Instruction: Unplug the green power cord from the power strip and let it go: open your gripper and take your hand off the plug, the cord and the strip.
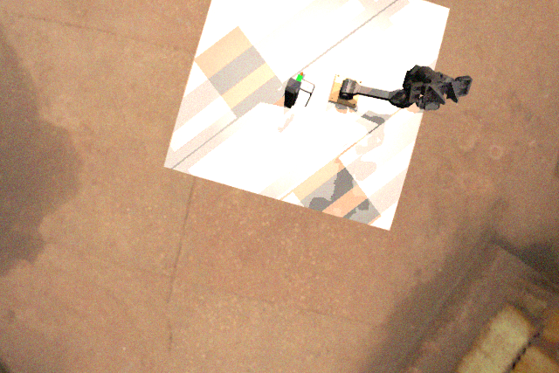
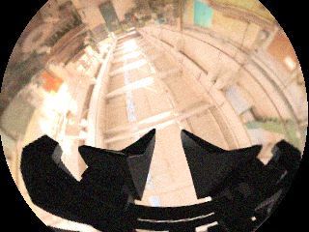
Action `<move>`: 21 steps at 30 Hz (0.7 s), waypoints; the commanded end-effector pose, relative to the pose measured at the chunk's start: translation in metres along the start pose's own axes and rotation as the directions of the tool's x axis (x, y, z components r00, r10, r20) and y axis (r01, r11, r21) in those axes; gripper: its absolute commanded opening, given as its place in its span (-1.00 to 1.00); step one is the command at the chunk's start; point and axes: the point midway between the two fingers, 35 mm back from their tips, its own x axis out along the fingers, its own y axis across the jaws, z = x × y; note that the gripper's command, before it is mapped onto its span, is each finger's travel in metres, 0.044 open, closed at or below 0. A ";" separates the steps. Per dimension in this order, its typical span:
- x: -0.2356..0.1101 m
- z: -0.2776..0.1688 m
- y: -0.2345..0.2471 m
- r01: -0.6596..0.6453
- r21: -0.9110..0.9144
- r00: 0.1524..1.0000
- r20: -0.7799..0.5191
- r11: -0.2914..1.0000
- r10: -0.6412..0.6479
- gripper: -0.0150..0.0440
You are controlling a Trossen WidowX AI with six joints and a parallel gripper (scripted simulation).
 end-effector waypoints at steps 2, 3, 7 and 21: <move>-0.001 -0.050 0.075 -0.117 0.363 0.973 -0.143 0.924 0.179 0.05; -0.002 -0.058 0.090 -0.127 0.433 0.962 -0.167 0.892 0.218 0.05; -0.016 -0.090 0.151 -0.112 0.681 0.892 -0.251 0.723 0.375 0.05; -0.131 -0.141 0.346 0.458 0.881 0.412 -0.331 0.121 0.849 0.05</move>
